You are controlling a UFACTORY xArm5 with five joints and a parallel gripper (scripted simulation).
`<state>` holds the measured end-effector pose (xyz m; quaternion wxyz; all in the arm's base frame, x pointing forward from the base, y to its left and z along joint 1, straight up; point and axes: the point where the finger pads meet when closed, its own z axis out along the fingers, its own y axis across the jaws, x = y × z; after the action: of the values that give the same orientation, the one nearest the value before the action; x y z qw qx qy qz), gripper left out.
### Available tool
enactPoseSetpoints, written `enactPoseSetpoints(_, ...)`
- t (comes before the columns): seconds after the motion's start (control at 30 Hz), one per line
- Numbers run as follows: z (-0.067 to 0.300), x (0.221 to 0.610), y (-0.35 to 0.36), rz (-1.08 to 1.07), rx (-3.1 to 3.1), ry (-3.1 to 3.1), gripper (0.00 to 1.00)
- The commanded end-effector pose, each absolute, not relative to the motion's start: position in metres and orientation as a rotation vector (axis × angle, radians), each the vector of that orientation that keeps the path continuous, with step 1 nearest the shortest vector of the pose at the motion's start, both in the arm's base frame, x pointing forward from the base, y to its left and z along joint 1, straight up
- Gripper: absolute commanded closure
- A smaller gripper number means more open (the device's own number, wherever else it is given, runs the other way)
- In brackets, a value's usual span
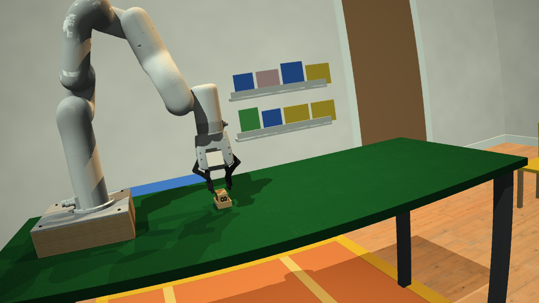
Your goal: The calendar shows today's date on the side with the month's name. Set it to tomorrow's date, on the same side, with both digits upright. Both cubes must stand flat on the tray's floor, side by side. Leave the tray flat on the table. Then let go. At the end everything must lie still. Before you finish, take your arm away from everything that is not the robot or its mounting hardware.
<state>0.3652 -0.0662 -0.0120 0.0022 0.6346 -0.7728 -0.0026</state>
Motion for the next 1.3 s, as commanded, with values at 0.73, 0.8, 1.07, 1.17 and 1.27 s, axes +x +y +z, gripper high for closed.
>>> enactPoseSetpoints(0.73,-0.012,0.366,-0.066,-0.004,1.992,-2.426,0.53)
enactPoseSetpoints(0.8,-0.013,0.366,-0.066,-0.004,1.992,-2.426,0.53)
enactPoseSetpoints(1.07,-0.024,0.366,-0.066,-0.004,1.992,-2.426,0.53)
enactPoseSetpoints(1.17,-0.029,0.366,-0.066,-0.004,1.992,-2.426,0.53)
enactPoseSetpoints(1.27,-0.031,0.366,-0.066,-0.004,1.992,-2.426,0.53)
